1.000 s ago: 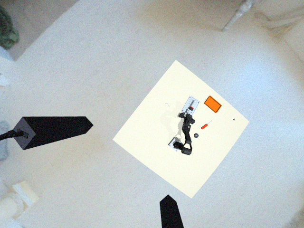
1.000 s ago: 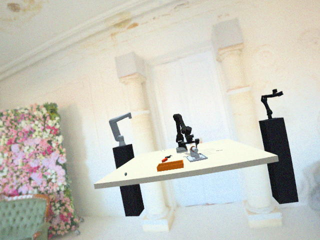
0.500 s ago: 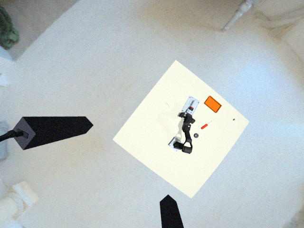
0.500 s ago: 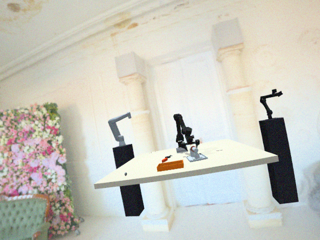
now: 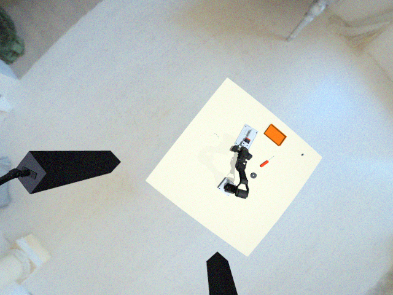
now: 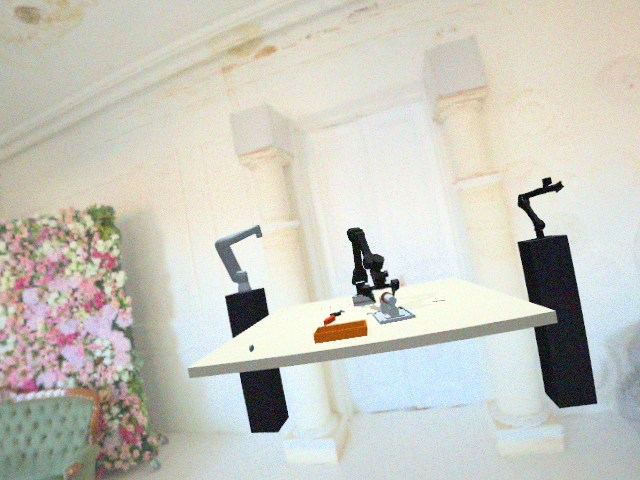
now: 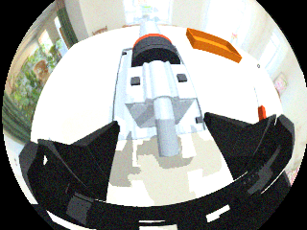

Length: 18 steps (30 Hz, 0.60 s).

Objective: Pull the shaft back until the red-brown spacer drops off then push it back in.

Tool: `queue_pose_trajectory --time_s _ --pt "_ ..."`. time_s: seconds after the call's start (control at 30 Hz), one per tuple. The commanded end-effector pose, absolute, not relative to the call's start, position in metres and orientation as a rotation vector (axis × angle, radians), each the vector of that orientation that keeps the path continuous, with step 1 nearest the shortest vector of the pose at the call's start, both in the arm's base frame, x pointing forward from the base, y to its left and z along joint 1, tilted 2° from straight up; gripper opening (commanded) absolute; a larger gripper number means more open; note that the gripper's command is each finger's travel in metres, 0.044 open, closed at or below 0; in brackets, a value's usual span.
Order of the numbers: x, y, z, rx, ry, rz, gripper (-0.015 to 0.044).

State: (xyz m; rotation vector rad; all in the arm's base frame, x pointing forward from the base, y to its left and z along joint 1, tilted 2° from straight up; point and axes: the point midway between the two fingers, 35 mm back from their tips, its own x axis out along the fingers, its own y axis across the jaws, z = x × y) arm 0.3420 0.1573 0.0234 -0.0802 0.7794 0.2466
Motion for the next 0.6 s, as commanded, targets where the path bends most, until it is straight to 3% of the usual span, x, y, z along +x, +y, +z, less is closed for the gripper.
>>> queue_pose_trajectory --time_s 0.0,0.3,0.57 --pt "0.3416 0.1578 0.0221 -0.082 0.783 0.252 0.0440" --pt "0.3408 0.1592 0.0204 -0.082 0.783 0.252 0.0440" --pt "0.3415 0.1592 0.0225 -0.082 0.778 0.252 0.0230"
